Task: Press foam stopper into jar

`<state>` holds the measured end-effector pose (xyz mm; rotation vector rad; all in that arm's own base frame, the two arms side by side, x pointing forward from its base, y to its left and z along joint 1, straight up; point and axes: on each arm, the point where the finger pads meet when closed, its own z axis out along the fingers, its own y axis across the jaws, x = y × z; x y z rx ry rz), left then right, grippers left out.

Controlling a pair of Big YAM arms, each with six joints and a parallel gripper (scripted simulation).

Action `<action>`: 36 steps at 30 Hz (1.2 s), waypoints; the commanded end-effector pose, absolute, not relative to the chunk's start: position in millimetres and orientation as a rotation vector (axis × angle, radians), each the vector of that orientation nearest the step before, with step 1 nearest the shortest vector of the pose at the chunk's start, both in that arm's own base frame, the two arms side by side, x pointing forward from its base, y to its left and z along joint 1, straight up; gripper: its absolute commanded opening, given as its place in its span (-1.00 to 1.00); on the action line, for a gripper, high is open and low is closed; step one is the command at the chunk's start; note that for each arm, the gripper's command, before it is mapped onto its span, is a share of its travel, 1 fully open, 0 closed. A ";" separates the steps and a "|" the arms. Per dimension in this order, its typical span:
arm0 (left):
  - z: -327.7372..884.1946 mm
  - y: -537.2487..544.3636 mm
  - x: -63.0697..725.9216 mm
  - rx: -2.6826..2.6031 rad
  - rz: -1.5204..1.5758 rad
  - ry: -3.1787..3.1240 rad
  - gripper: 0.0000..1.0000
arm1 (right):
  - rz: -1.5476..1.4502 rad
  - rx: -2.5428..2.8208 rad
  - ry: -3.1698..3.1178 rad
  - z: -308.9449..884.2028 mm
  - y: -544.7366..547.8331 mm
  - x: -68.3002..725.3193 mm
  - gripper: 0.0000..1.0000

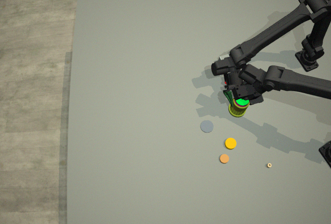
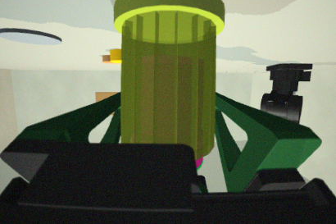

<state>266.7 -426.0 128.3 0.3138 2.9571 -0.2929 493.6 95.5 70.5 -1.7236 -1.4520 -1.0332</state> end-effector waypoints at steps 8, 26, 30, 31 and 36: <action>117.2 -428.7 273.3 0.283 -0.297 2.960 -1.00 | -1.041 -1.760 -1.426 72.0 85.2 498.4 0.28; 111.1 -427.9 272.9 0.283 -0.294 2.962 -1.00 | -1.041 -1.760 -1.426 72.0 85.2 498.4 0.28; 109.8 -428.0 272.9 0.283 -0.293 2.962 -1.00 | -1.041 -1.760 -1.426 72.0 85.2 498.4 0.28; 108.8 -427.8 272.8 0.283 -0.292 2.963 -1.00 | -1.041 -1.760 -1.426 72.0 85.2 498.4 0.28; 106.6 -427.7 272.7 0.283 -0.291 2.964 -1.00 | -1.041 -1.760 -1.426 72.0 85.2 498.4 0.28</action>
